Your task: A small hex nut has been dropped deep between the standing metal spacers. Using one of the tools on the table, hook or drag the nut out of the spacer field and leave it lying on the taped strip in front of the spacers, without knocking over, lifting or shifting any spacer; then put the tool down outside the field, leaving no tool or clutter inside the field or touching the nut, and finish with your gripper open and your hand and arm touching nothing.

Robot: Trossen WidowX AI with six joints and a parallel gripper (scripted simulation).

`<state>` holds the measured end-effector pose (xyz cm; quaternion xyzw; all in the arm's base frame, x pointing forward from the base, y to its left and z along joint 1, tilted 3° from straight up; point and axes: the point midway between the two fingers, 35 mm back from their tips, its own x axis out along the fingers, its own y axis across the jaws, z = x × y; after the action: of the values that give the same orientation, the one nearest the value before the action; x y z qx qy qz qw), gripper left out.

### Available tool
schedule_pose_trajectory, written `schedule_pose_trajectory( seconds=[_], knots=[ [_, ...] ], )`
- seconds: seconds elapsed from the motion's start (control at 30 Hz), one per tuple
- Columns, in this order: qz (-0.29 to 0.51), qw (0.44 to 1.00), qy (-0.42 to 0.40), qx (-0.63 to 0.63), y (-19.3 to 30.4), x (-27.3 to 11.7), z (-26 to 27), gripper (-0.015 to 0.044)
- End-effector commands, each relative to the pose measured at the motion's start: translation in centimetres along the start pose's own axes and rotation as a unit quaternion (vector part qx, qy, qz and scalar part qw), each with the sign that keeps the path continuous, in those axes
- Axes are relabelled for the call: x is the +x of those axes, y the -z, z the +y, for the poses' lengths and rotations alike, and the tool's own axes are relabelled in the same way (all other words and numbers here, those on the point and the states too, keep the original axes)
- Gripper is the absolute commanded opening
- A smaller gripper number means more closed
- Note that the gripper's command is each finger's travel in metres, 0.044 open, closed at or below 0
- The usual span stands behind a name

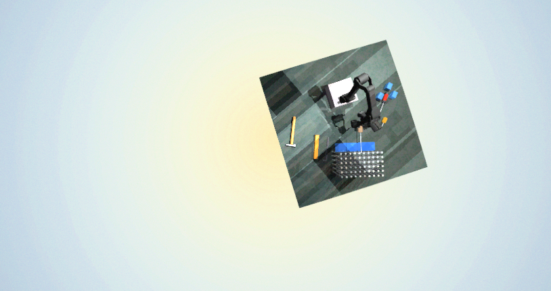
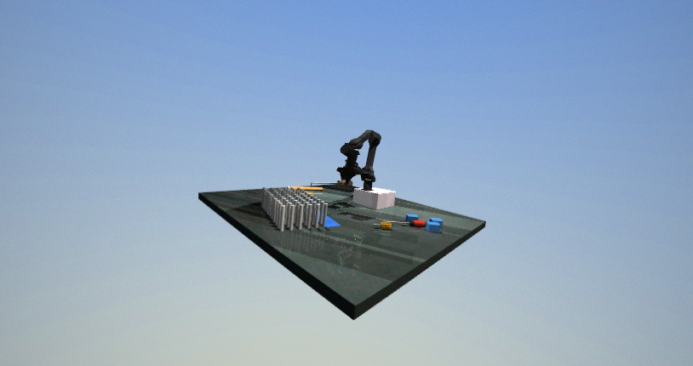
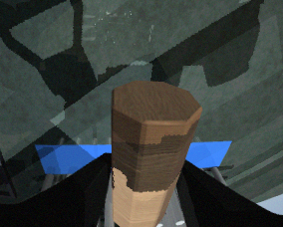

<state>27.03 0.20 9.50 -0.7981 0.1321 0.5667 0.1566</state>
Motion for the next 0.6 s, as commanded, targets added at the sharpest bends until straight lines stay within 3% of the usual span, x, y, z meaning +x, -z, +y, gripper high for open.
schedule_pose_trajectory(
  seconds=[0.0, 0.57],
  knots=[
    [-0.005, 1.000, 0.000, -0.003, -0.6, 3.0, 0.2, 0.0000],
    [-0.005, 1.000, -0.001, -0.003, -4.6, 11.7, 2.2, 0.0000]
  ],
)
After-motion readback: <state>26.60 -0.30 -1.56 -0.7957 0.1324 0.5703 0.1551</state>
